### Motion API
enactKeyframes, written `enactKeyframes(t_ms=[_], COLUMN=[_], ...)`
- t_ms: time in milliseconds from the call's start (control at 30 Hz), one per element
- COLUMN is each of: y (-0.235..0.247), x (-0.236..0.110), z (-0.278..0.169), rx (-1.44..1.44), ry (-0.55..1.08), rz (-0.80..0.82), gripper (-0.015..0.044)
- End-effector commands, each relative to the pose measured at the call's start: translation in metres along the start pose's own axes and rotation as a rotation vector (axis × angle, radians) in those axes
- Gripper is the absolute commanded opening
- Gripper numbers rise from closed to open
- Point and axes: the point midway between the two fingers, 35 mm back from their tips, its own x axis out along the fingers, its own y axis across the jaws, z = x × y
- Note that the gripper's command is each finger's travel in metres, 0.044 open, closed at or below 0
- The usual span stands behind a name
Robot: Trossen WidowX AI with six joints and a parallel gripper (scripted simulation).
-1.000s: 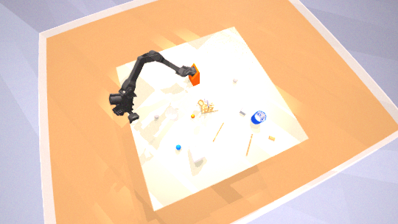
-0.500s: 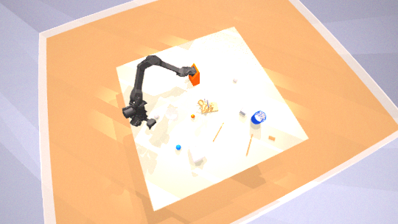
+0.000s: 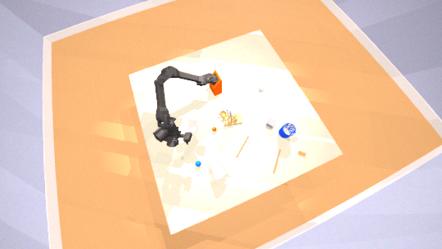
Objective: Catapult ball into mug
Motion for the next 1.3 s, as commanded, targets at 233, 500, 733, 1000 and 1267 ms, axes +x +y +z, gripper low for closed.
enactKeyframes(t_ms=[233,500,733,1000,1267], y=[0.081,0.130,0.181,0.229,0.267], x=[0.010,0.010,0.006,-0.005,-0.018], z=[-0.017,-0.033,-0.059,-0.089,-0.119], rx=[-0.251,-0.409,-0.613,-0.833,-1.063], ry=[0.104,0.162,0.230,0.287,0.329], rz=[0.116,0.176,0.242,0.299,0.330], gripper=[0.0440,0.0440,0.0440,0.0440,0.0440])
